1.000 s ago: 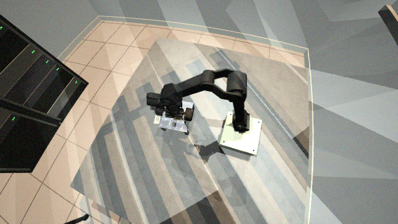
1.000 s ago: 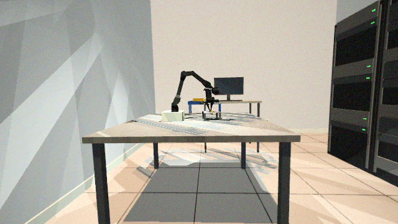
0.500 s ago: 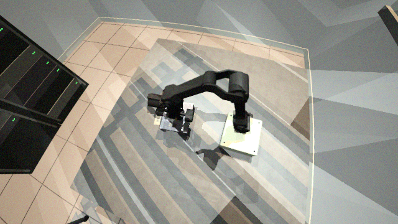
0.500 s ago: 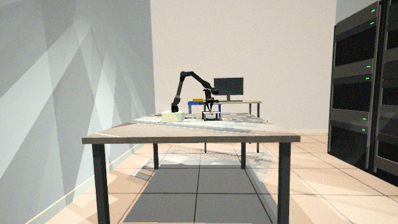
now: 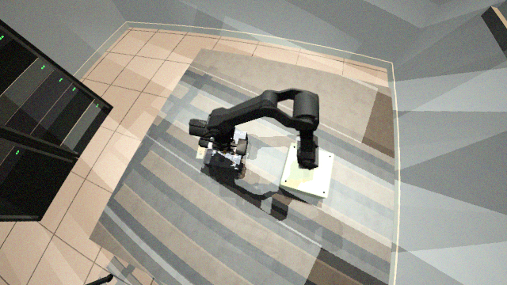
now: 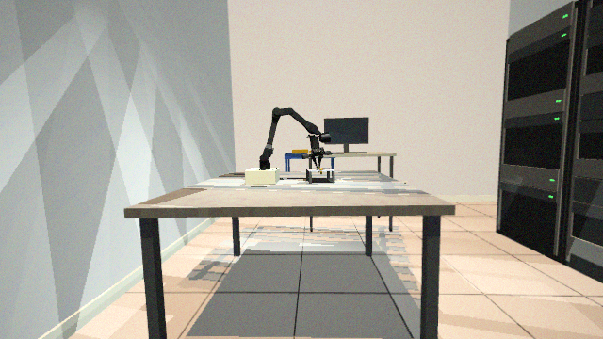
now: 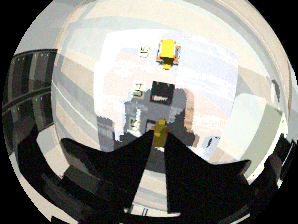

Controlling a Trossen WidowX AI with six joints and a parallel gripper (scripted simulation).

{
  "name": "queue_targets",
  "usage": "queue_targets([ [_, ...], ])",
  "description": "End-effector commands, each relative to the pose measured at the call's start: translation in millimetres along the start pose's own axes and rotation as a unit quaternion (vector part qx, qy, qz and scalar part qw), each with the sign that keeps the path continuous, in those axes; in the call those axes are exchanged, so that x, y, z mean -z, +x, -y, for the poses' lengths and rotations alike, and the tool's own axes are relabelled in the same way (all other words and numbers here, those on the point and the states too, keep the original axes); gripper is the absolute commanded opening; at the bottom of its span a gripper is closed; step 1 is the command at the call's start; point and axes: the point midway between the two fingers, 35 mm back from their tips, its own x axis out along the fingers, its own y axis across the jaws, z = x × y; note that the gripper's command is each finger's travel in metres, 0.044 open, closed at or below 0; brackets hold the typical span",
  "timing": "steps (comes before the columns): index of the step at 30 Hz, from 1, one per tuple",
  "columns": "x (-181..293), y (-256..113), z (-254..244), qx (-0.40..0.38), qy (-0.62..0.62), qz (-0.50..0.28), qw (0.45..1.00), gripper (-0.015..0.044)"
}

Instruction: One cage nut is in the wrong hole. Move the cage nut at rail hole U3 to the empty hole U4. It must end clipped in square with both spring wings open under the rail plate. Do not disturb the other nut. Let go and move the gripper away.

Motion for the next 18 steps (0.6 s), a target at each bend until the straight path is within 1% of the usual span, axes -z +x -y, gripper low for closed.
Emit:
queue_targets([
  [1, -0.1, 0.2, 0.9, -0.003, 0.002, 0.0, 1.0, 0.0038],
  [18, 0.2, 0.2, 1.4, -0.012, 0.002, 0.0, 1.0, 0.0038],
])
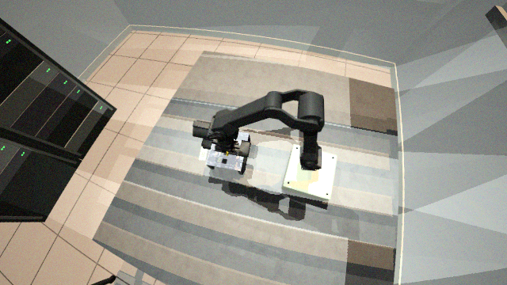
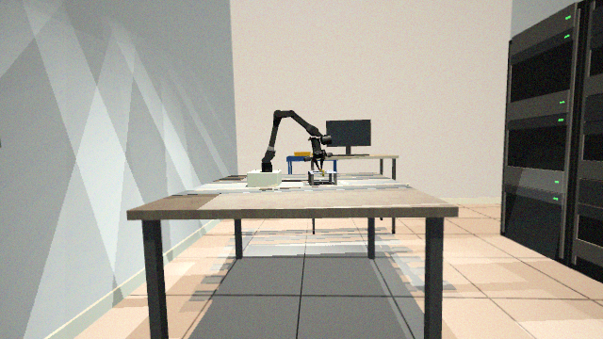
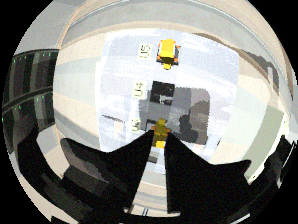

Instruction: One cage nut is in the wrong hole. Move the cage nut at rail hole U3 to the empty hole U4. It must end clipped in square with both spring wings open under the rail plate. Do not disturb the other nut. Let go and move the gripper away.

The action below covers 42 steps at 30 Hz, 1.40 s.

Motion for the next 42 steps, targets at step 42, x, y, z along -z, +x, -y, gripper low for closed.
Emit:
queue_targets([
  [42, -0.2, -0.4, 2.4, -0.032, 0.002, 0.0, 0.999, 0.0038],
])
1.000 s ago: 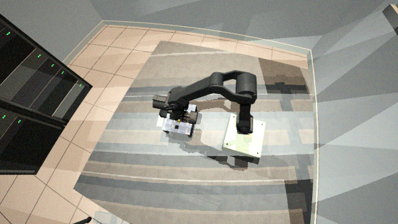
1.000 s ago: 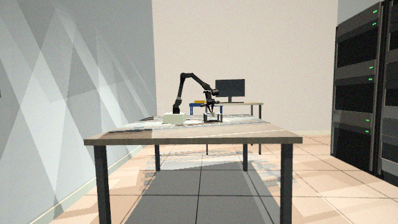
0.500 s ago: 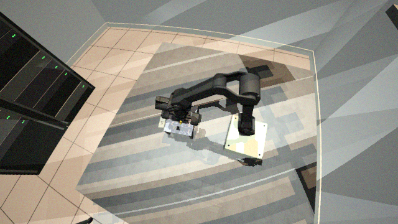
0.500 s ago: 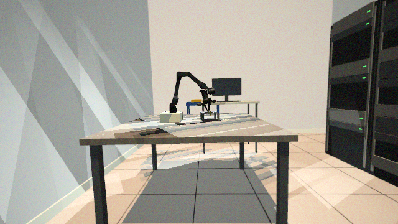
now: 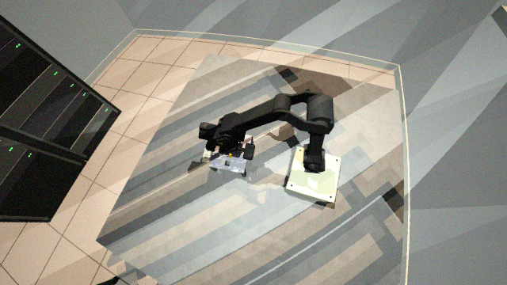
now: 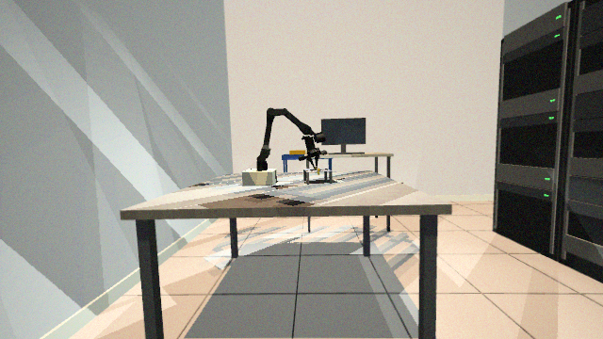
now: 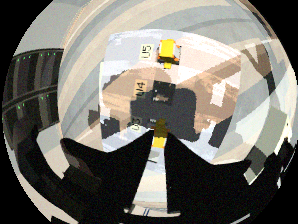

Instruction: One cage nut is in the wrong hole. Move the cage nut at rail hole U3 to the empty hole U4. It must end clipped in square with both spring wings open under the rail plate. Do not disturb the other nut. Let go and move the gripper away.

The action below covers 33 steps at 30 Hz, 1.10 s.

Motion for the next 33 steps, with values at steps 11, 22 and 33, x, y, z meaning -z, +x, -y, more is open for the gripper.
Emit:
queue_targets([
  [11, -0.9, -0.3, 1.2, -0.012, 0.003, 0.001, 1.0, 0.0038],
  [22, -0.9, -0.3, 1.9, -0.02, 0.003, 0.001, 1.0, 0.0038],
  [33, -0.9, -0.3, 2.4, -0.025, 0.003, 0.001, 1.0, 0.0038],
])
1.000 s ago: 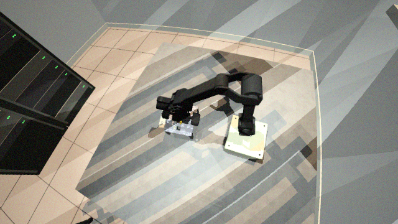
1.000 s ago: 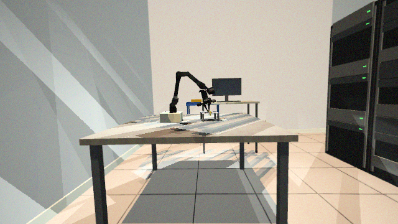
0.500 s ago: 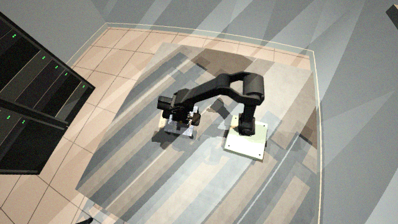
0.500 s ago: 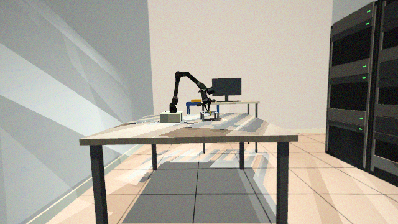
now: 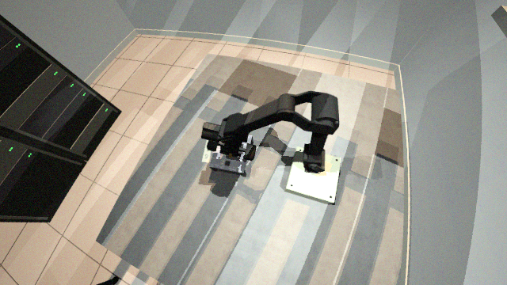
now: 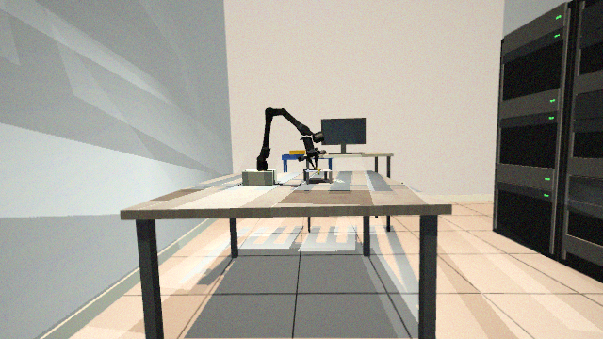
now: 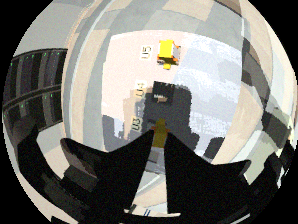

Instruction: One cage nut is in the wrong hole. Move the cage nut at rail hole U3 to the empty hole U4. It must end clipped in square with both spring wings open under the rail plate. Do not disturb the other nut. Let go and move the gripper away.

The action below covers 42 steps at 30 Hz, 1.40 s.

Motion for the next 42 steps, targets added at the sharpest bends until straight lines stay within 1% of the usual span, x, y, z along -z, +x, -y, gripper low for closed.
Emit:
queue_targets([
  [1, -0.5, -0.2, 0.0, -0.003, 0.002, 0.001, 1.0, 0.0038],
  [42, -0.3, -0.4, 2.4, -0.032, 0.002, 0.001, 0.999, 0.0038],
])
